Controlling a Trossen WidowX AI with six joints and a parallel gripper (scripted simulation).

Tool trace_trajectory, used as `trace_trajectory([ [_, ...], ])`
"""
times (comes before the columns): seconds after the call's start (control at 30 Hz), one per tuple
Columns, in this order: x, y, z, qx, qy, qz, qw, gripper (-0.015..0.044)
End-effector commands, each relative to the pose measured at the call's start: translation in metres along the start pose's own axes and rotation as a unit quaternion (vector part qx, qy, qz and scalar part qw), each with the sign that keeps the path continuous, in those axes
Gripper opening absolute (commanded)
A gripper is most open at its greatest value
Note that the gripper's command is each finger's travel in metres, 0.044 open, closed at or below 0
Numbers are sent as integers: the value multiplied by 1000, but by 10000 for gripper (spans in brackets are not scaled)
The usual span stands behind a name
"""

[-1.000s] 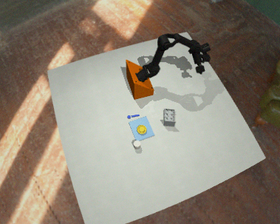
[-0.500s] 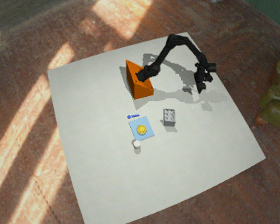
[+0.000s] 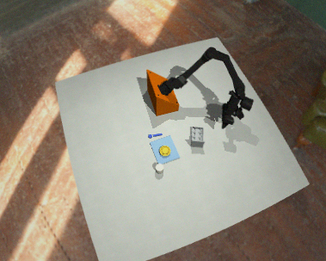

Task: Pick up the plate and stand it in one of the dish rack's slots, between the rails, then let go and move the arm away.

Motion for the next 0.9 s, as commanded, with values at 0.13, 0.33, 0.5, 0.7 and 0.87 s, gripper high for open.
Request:
trace_trajectory([
  [0.13,-2,34,-80,-3,63,81,995,400],
  [0.33,-17,52,-141,13,123,128,984,400],
  [0.5,-38,63,-191,37,179,157,971,400],
  [0.7,-76,72,-249,71,262,182,945,400],
  [0.87,-114,76,-291,106,329,188,919,400],
])
Point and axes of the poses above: the point midway between the two fingers, 35 mm back from their tips, its own y axis out along the fingers, its own z axis across the jaws, x = y × z, the point moved 7 cm from there along -y, back along the fingers, and after that the axes turned 15 degrees about y, right-handed, at the moved point
